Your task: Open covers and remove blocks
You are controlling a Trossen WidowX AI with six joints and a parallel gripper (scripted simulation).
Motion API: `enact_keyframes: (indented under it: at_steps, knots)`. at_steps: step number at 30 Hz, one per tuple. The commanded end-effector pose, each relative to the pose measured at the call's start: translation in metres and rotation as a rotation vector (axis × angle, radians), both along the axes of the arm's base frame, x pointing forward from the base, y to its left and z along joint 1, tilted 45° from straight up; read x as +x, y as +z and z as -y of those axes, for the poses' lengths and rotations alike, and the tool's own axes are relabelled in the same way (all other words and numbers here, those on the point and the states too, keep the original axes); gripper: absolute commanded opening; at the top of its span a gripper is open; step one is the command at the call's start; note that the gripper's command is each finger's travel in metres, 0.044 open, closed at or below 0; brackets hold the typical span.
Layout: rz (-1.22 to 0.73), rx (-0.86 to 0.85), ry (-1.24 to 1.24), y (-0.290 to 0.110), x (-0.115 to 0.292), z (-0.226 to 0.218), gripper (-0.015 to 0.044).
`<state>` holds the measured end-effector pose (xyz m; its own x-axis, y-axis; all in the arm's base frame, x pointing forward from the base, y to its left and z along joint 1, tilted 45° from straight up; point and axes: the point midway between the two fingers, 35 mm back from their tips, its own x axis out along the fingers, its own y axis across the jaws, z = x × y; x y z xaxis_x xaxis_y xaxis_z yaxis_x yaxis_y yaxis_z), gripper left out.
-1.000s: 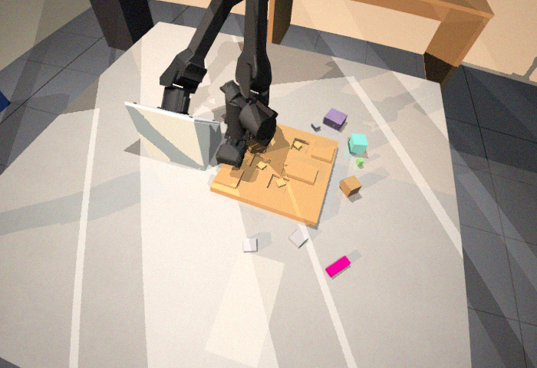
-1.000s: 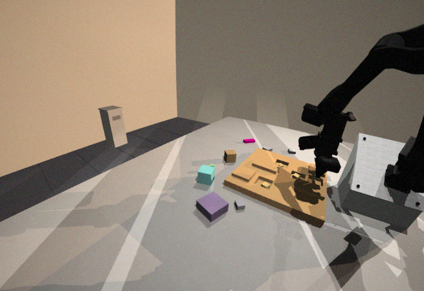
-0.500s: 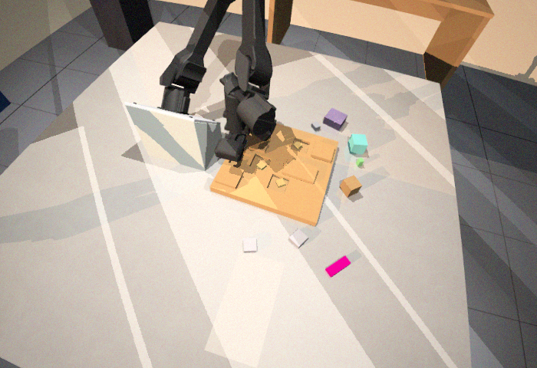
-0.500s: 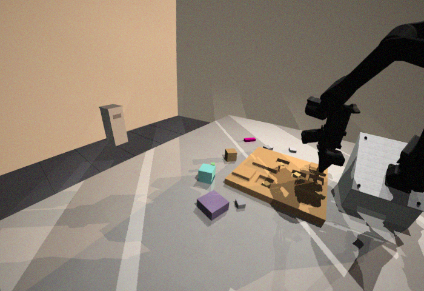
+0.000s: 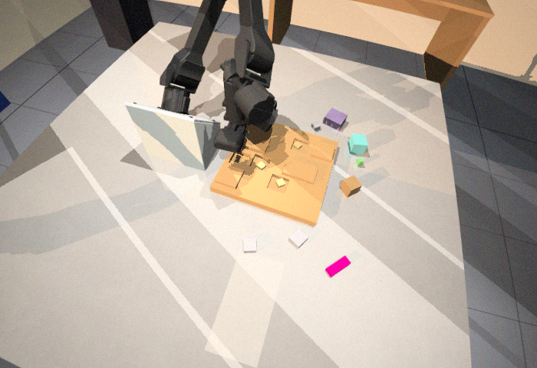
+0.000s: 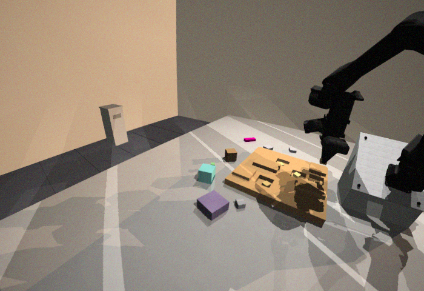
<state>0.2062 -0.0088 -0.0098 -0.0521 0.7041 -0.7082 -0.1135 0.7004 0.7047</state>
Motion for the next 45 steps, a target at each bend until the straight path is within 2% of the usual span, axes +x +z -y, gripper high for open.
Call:
enact_keyframes:
  at_steps: [1,17,45]
  knots:
    - [0.006,-0.006,0.005,0.01,0.001,0.01,0.008]
    - [0.003,-0.036,0.001,0.032,0.022,-0.003,0.008]
    - [0.012,-0.066,-0.008,0.088,0.057,-0.061,0.008]
